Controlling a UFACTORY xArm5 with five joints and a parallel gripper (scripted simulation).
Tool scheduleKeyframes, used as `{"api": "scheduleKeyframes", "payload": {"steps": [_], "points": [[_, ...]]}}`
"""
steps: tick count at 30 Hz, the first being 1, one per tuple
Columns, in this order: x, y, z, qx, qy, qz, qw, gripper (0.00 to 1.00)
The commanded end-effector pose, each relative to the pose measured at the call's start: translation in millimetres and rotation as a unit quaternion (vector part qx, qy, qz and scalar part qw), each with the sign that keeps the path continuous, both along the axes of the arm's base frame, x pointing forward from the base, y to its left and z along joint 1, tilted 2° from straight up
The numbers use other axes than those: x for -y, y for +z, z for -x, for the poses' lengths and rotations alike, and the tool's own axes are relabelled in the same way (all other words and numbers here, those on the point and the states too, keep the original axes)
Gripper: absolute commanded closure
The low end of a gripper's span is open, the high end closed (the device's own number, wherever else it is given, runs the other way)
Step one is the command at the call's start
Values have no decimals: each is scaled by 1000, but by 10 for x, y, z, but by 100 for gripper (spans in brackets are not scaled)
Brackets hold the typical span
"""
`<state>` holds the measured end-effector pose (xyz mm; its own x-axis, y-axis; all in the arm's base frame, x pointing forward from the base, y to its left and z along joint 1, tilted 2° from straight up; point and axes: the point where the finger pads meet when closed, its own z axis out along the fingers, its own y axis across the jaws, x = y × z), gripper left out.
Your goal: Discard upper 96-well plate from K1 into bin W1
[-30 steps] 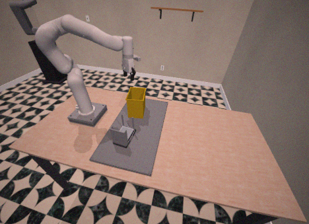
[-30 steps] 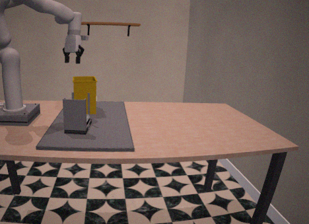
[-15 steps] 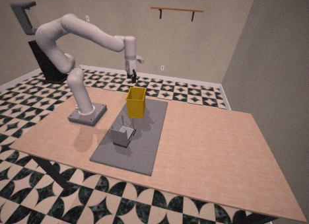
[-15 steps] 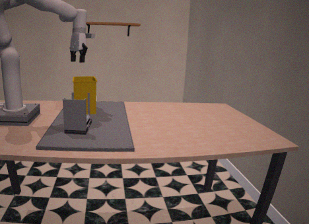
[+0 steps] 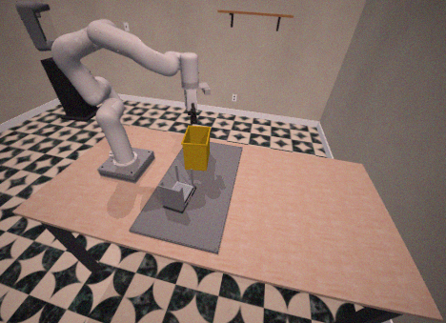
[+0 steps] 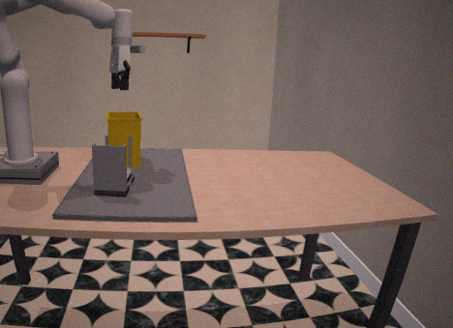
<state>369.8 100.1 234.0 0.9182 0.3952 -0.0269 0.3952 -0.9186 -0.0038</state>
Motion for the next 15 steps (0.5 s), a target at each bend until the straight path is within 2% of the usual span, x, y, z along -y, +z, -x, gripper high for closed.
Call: {"api": "scheduleKeyframes", "payload": {"steps": [1, 3, 7, 10, 15], "points": [[175, 43, -87, 5, -41, -1, 999, 0], [268, 59, -122, 7, -73, -1, 997, 0], [377, 77, -163, 7, -73, -1, 997, 0], [520, 99, -203, 10, -123, -1, 992, 0], [663, 122, -243, 11, -138, -1, 990, 0]]}}
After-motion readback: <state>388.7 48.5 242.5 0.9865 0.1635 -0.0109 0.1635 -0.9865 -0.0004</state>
